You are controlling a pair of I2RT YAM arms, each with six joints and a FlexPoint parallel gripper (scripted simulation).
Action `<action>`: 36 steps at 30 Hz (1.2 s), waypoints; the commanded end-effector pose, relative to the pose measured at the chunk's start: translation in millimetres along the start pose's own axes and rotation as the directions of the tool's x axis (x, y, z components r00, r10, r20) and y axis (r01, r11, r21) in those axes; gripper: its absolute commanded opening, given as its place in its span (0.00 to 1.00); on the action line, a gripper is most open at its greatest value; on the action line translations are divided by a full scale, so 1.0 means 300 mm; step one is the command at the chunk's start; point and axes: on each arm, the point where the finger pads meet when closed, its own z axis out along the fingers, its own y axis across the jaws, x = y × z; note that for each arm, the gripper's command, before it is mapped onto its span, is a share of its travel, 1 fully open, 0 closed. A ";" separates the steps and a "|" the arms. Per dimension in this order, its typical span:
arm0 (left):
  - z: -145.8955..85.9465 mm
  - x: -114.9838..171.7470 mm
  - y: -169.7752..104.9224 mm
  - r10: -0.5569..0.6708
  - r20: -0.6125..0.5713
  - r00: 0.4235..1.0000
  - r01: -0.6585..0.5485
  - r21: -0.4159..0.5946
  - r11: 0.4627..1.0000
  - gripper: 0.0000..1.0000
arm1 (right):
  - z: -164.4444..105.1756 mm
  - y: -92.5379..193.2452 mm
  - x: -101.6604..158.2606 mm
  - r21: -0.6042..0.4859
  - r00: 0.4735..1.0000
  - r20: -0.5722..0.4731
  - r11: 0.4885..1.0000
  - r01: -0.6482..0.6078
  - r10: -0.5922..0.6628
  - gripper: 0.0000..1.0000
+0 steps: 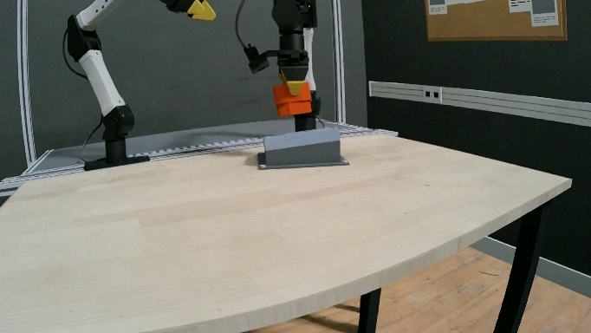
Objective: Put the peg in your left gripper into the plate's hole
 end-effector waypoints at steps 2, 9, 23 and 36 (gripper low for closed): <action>0.054 0.011 0.041 -0.008 0.006 1.000 0.008 -0.048 0.999 0.34 | -0.042 -0.005 -0.021 0.016 1.000 0.026 1.000 -0.011 0.010 1.00; 0.086 0.024 0.003 -0.018 -0.004 1.000 0.018 -0.002 1.000 0.34 | -0.042 -0.003 -0.021 0.011 1.000 0.026 1.000 -0.008 0.008 1.00; 0.072 0.015 0.042 -0.009 0.006 1.000 0.009 -0.031 0.999 0.34 | -0.042 -0.003 -0.021 0.011 1.000 0.026 1.000 -0.008 0.008 1.00; 0.076 0.012 0.001 -0.004 -0.005 1.000 0.003 -0.038 0.999 0.34 | -0.042 -0.003 -0.021 0.011 1.000 0.026 1.000 -0.008 0.008 1.00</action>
